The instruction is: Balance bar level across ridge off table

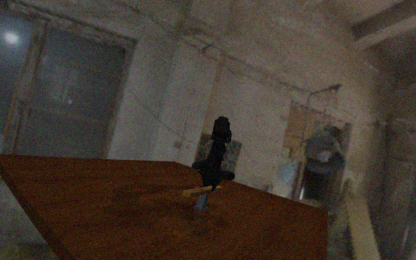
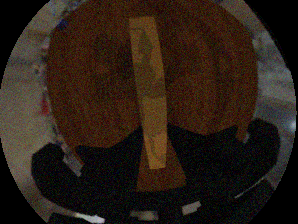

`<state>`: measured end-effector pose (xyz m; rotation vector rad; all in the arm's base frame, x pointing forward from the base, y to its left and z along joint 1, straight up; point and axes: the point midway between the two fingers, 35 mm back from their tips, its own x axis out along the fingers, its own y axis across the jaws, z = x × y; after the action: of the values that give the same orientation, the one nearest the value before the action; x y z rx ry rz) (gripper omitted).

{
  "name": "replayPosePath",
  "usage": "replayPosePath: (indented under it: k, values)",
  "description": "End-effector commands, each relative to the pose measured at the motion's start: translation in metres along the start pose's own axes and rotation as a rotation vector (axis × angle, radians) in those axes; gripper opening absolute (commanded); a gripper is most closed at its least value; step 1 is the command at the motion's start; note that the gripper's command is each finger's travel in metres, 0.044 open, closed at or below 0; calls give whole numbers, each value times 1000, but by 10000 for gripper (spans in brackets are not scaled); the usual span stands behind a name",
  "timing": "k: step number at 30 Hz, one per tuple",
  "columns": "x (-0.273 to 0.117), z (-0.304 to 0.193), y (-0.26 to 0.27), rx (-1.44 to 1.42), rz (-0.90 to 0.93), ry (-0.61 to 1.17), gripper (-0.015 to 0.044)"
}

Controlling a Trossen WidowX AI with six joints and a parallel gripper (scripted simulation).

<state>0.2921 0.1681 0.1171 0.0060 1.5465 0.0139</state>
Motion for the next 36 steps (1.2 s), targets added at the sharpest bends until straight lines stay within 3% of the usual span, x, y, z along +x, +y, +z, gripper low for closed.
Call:
replayPosePath:
  k: [1,11,21,25,32,36]
  values:
    - [0,0,0,0,0,0,185]
    - [0,0,0,0,0,0,185]
    - [0,0,0,0,0,0,440]
    - [-8,1,1,0,1,-2,440]
    - [-92,0,0,0,14,-23,440]
    - [-100,-1,-1,0,15,-25,440]
